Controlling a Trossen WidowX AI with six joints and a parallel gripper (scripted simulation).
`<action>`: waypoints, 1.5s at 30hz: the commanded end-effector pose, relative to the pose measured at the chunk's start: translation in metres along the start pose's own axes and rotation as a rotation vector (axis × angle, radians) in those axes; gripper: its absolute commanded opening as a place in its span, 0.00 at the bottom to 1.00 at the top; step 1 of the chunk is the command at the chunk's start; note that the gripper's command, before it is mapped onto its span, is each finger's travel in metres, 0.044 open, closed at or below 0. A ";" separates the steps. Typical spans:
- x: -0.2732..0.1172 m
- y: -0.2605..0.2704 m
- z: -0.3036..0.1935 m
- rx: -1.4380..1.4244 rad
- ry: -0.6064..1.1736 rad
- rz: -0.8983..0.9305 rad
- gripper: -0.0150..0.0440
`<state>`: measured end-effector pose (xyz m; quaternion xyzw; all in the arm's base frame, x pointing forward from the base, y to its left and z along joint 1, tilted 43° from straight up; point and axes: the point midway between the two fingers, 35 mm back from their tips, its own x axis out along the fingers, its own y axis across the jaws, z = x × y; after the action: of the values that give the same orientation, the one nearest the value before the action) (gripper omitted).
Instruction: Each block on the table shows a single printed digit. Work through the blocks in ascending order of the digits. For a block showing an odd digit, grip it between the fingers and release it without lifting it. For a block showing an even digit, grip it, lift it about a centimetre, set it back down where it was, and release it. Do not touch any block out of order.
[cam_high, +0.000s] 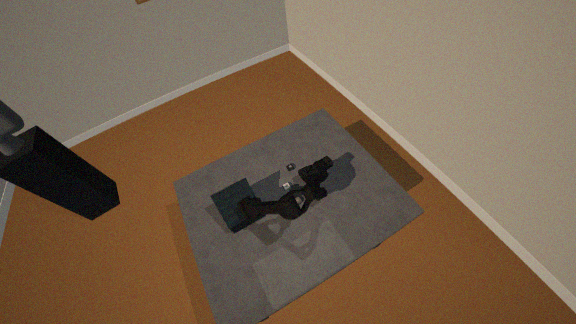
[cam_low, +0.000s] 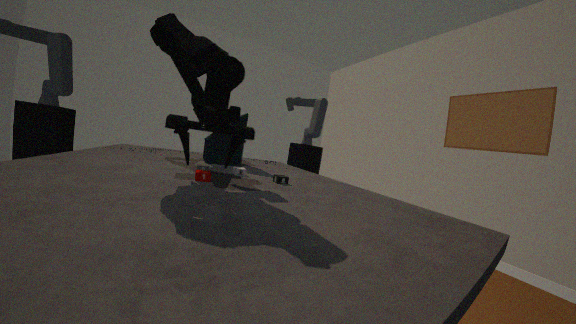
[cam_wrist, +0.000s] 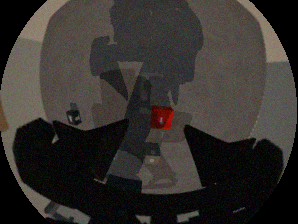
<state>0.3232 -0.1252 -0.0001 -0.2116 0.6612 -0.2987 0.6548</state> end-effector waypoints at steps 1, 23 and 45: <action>0.010 0.001 -0.004 -0.010 0.012 -0.004 0.93; 0.022 0.000 -0.004 -0.010 0.012 -0.005 0.46; 0.022 0.000 -0.004 -0.010 0.012 -0.005 0.55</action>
<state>0.3184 -0.1386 -0.0159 -0.2128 0.6650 -0.2989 0.6505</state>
